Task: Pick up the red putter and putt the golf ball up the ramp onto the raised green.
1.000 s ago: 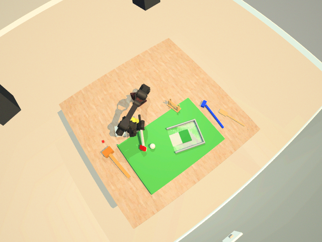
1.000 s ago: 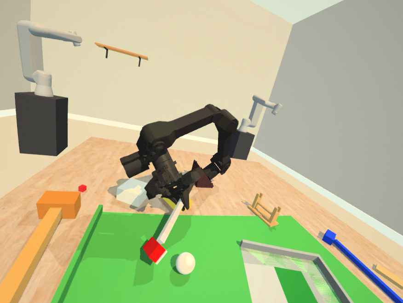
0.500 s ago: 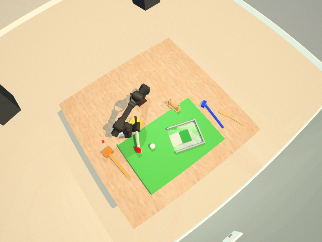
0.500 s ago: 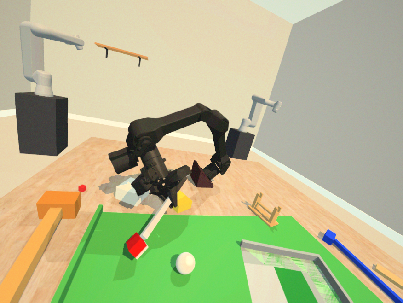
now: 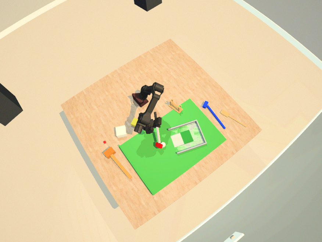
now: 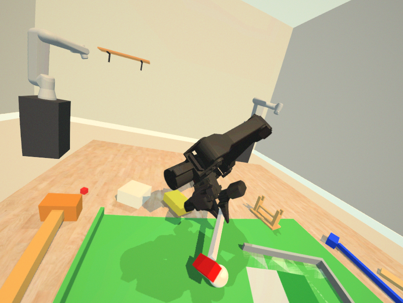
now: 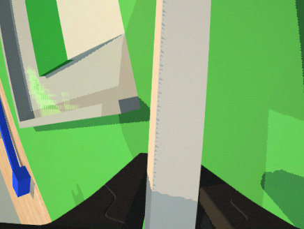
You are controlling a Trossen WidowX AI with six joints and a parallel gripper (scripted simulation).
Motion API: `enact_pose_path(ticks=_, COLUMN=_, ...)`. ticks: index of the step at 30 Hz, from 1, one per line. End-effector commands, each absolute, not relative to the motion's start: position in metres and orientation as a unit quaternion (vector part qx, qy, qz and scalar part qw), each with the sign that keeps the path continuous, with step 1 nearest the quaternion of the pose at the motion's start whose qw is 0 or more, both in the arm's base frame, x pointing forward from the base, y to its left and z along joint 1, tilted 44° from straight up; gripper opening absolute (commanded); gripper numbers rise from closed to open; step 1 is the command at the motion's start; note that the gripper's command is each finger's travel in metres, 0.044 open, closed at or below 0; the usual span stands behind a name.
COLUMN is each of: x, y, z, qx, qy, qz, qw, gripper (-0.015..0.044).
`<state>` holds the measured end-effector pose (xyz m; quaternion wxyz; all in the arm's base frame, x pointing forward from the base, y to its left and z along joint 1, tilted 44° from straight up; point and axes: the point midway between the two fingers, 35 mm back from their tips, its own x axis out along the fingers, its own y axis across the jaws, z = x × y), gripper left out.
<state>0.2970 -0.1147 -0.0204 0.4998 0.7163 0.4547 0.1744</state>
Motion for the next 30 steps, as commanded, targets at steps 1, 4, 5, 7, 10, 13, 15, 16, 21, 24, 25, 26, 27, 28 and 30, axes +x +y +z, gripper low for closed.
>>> enact_pose_path(ticks=1, x=0.3, y=-0.093, z=-0.005, qx=0.721, qy=0.451, qz=0.182, qw=0.494, gripper=0.0)
enact_pose_path(ticks=4, x=0.301, y=-0.093, z=-0.001, qx=0.721, qy=0.451, qz=0.182, qw=0.494, gripper=0.0)
enact_pose_path(ticks=5, x=0.302, y=-0.094, z=0.002, qx=0.721, qy=0.451, qz=0.182, qw=0.494, gripper=0.0)
enact_pose_path(ticks=7, x=0.304, y=-0.096, z=0.011, qx=0.721, qy=0.451, qz=0.182, qw=0.494, gripper=0.0)
enact_pose_path(ticks=10, x=0.309, y=-0.098, z=0.031, qx=0.721, qy=0.451, qz=0.182, qw=0.494, gripper=0.0)
enact_pose_path(ticks=13, x=0.314, y=-0.1, z=0.053, qx=0.721, qy=0.451, qz=0.182, qw=0.494, gripper=0.0)
enact_pose_path(ticks=15, x=0.316, y=-0.101, z=0.066, qx=0.721, qy=0.451, qz=0.182, qw=0.494, gripper=0.0)
enact_pose_path(ticks=16, x=0.316, y=-0.101, z=0.07, qx=0.721, qy=0.451, qz=0.182, qw=0.494, gripper=0.0)
enact_pose_path(ticks=21, x=0.314, y=-0.099, z=0.063, qx=0.72, qy=0.454, qz=0.183, qw=0.493, gripper=0.0)
enact_pose_path(ticks=24, x=0.314, y=-0.099, z=0.063, qx=0.72, qy=0.454, qz=0.183, qw=0.493, gripper=0.0)
enact_pose_path(ticks=25, x=0.314, y=-0.099, z=0.063, qx=0.72, qy=0.454, qz=0.183, qw=0.493, gripper=0.0)
enact_pose_path(ticks=26, x=0.314, y=-0.099, z=0.063, qx=0.72, qy=0.454, qz=0.183, qw=0.493, gripper=0.0)
enact_pose_path(ticks=27, x=0.314, y=-0.099, z=0.063, qx=0.72, qy=0.454, qz=0.183, qw=0.493, gripper=0.0)
enact_pose_path(ticks=28, x=0.314, y=-0.099, z=0.063, qx=0.72, qy=0.454, qz=0.183, qw=0.493, gripper=0.0)
enact_pose_path(ticks=30, x=0.314, y=-0.099, z=0.063, qx=0.72, qy=0.454, qz=0.183, qw=0.493, gripper=0.0)
